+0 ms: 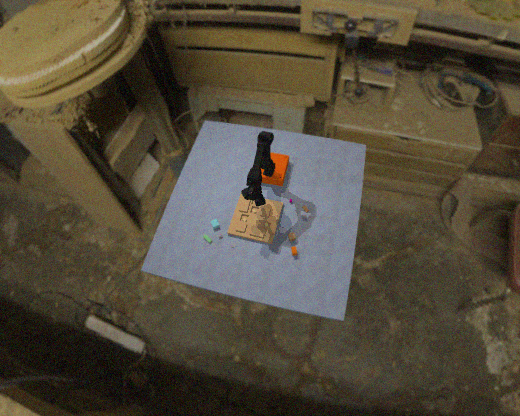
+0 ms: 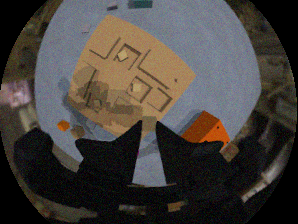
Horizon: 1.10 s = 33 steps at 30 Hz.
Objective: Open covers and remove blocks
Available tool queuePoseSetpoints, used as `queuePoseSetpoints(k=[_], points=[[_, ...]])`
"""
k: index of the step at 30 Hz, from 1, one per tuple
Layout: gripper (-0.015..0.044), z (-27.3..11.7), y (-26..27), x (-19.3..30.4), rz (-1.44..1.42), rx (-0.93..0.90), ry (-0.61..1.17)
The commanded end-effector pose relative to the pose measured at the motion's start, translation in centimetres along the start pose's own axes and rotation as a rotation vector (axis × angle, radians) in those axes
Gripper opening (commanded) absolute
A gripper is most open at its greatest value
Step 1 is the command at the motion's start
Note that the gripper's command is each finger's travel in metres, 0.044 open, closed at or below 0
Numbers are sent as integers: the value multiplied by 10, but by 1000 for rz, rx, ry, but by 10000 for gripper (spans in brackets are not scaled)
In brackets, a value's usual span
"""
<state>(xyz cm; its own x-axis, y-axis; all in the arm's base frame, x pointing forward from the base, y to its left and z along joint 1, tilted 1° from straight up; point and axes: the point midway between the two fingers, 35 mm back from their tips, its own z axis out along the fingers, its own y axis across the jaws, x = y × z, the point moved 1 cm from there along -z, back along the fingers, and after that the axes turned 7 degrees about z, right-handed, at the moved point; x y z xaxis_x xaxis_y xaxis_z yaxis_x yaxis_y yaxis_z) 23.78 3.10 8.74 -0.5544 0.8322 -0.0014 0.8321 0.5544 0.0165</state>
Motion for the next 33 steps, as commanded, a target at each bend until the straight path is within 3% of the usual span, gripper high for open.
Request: queuePoseSetpoints(k=[1,33], points=[[80,-2,11,6,2,-3,2],[80,-6,83,84,2,-9,8]])
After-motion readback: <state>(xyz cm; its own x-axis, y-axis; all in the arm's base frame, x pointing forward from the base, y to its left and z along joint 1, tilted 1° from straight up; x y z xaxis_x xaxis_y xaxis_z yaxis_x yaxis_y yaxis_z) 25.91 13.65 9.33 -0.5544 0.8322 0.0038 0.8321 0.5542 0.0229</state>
